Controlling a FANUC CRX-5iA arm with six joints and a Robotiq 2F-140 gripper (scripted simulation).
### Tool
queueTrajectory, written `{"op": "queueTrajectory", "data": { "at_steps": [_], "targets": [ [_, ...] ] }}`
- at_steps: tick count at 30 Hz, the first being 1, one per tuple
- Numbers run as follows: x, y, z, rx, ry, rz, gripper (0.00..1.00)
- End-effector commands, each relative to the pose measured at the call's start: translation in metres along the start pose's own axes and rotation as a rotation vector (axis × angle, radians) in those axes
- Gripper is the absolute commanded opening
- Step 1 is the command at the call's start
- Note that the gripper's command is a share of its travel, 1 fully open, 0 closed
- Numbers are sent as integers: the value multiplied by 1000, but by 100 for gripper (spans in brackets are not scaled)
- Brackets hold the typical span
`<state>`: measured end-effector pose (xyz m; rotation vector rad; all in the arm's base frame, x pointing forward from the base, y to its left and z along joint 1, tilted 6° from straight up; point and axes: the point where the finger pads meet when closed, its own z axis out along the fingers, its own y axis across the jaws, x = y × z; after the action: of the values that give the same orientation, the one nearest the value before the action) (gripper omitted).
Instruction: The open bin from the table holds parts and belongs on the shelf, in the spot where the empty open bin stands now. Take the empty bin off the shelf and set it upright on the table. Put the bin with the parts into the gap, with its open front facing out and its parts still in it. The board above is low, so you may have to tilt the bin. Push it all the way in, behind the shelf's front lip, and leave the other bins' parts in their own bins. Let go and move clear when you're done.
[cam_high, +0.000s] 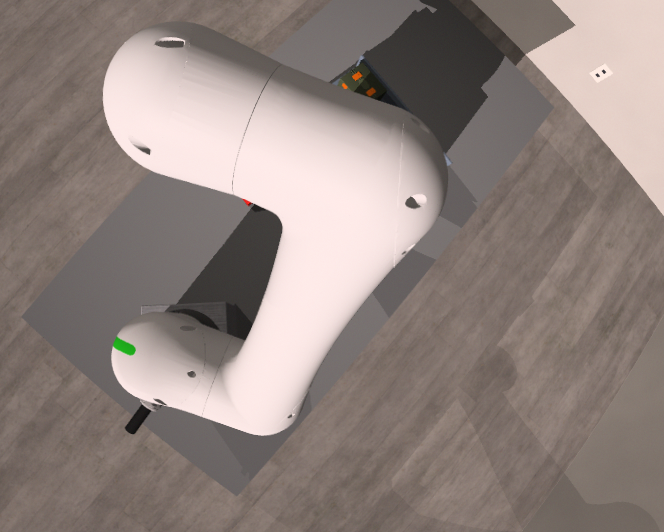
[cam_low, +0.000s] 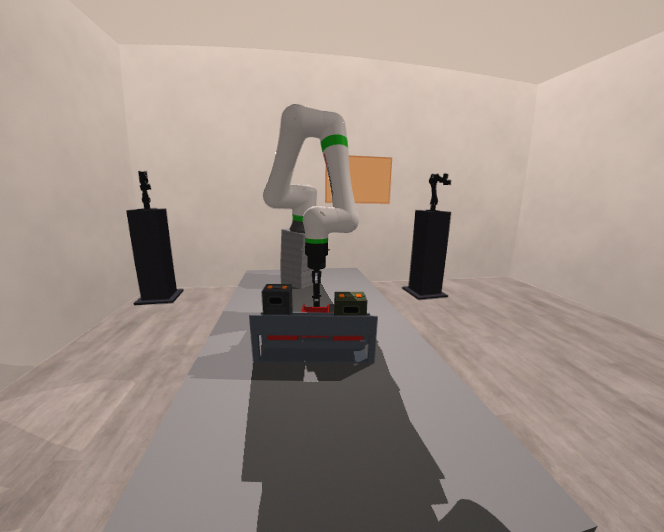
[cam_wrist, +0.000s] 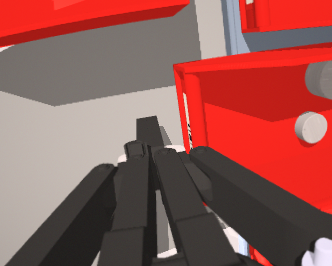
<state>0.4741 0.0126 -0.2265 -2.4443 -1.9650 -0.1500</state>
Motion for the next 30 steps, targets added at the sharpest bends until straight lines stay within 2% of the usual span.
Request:
{"op": "queueTrajectory", "data": {
  "at_steps": [1, 11, 30],
  "targets": [
    [0, 4, -1, -1, 0, 0, 10],
    [0, 15, -1, -1, 0, 0, 10],
    [0, 16, -1, -1, 0, 0, 10]
  ]
}}
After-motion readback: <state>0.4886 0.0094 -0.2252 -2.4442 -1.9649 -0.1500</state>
